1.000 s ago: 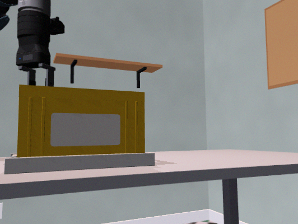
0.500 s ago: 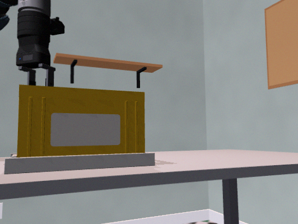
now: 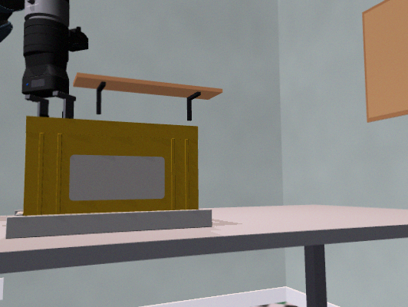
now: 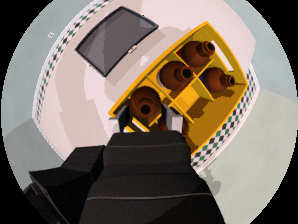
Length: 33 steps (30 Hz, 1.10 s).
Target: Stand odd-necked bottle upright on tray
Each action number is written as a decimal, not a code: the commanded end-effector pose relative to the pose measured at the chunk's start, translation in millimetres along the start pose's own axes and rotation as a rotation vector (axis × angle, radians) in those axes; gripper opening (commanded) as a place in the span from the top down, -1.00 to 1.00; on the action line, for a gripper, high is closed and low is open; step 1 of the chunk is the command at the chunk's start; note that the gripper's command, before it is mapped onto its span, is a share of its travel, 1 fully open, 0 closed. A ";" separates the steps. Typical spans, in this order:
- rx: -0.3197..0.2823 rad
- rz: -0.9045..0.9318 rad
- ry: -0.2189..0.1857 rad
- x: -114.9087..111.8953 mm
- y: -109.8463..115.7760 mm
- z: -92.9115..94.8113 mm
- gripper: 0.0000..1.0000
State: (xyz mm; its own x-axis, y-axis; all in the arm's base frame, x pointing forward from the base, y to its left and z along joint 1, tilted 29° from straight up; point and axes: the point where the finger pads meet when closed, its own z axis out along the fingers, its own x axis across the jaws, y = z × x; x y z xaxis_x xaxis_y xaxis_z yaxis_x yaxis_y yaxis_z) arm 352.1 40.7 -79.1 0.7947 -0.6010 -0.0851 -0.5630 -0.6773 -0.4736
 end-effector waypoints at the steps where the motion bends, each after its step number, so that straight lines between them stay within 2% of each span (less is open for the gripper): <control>1: 0.000 0.000 0.001 0.4 0.0 5.4 -1.00; 22: 0.000 0.000 0.001 0.4 0.0 26.1 -1.00; 33: 0.000 0.000 0.001 0.4 0.0 30.5 -1.00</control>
State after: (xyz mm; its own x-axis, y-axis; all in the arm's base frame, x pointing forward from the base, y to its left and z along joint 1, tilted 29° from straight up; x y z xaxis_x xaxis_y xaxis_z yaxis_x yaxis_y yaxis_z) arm 358.6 52.8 -104.3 0.7947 -0.6009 -0.0852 -0.5630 -0.6774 -0.4735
